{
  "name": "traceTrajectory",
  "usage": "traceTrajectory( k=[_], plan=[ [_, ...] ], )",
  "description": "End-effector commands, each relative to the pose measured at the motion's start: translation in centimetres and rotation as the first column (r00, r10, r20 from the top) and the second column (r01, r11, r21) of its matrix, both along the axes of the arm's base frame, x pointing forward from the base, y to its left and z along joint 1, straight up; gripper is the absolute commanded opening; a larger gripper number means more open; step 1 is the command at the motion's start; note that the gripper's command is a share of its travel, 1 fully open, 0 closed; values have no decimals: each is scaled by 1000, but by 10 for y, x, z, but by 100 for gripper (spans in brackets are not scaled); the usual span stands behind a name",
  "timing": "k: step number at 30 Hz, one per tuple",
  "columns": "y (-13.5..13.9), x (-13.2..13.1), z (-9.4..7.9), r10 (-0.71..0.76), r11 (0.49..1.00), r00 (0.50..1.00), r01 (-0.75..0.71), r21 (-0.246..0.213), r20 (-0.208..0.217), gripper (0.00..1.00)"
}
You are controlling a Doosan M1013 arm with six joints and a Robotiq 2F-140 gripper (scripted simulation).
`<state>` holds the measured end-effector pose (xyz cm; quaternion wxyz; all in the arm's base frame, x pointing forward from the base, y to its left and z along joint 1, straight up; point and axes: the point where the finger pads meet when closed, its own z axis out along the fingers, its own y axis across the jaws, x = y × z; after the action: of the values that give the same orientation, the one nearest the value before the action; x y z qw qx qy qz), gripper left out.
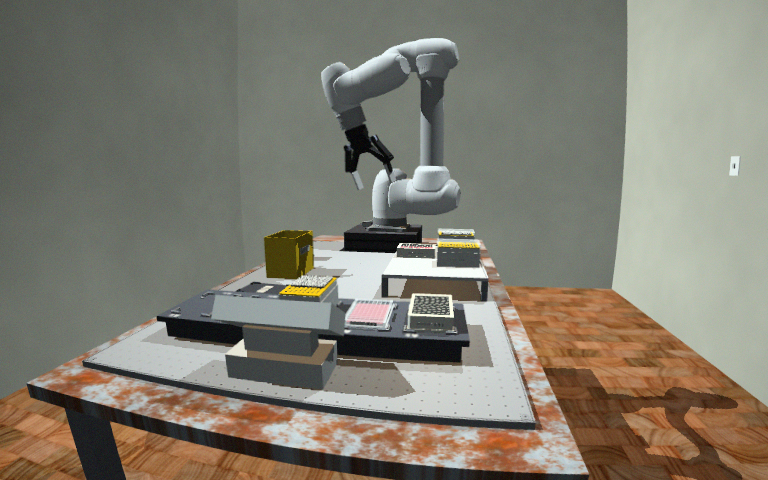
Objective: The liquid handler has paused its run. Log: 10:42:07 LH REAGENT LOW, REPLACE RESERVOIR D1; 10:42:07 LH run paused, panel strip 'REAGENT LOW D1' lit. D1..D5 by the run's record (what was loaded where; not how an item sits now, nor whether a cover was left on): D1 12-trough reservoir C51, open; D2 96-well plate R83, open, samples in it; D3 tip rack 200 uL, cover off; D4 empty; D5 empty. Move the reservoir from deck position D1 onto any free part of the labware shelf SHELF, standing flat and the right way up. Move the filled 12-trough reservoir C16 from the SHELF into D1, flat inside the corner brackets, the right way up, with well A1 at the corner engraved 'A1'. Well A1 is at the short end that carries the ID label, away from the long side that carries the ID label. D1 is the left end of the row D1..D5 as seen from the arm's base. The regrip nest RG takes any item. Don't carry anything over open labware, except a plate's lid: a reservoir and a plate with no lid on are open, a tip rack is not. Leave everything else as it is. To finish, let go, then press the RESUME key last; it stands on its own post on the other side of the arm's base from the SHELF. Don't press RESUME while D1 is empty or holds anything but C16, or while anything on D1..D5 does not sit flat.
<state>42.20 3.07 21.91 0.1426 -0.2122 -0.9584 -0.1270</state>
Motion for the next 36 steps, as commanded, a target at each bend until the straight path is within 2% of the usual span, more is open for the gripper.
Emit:
traceTrajectory(
  k=[1,17,18,32,36],
  plan=[
    [0,0,0,0,1000,1000,0,0,0,100],
    [0,0,0,0,1000,1000,0,0,0,100],
    [0,5,0,-20,1000,1000,20,-3,-2,77],
    [-2,75,-4,-290,956,956,289,-51,-31,77],
    [-2,85,-4,-328,944,944,326,-58,-34,77]
  ],
)
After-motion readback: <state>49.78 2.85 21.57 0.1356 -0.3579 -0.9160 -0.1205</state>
